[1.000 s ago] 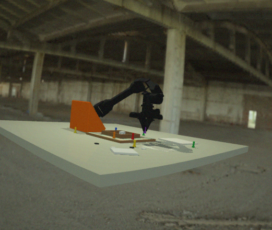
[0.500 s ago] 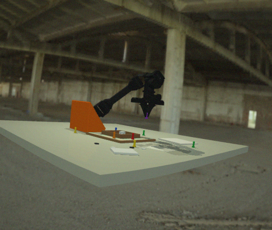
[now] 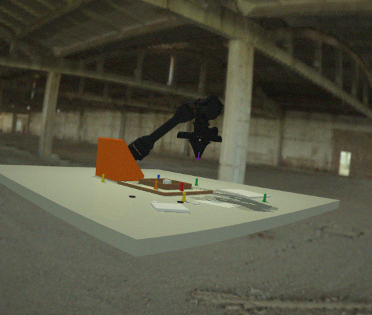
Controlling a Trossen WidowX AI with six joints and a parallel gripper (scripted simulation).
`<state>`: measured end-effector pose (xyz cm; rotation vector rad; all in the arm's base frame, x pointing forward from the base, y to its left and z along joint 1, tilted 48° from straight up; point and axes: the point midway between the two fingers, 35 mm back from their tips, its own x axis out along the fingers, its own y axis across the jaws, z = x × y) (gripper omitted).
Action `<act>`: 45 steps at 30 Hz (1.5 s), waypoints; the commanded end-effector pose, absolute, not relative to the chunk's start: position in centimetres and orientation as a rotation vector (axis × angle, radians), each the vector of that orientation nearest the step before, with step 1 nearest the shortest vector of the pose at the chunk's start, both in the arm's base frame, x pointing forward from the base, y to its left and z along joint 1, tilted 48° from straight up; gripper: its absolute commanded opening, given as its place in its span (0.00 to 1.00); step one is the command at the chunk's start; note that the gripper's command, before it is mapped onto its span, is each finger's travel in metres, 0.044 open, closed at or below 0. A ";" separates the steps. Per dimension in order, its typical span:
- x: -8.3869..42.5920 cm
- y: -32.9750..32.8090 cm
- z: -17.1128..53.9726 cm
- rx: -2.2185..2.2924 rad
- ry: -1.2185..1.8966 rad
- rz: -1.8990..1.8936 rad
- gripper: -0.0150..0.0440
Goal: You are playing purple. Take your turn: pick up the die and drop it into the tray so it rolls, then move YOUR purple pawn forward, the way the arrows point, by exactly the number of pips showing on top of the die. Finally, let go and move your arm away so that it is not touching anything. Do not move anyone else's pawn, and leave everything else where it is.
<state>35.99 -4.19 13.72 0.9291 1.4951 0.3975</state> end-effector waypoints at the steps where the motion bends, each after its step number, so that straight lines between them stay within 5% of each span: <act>1: 34.9 -3.4 13.8 0.927 1.499 0.395 0.25; 45: 21.7 3.9 11.0 0.933 1.506 0.396 0.25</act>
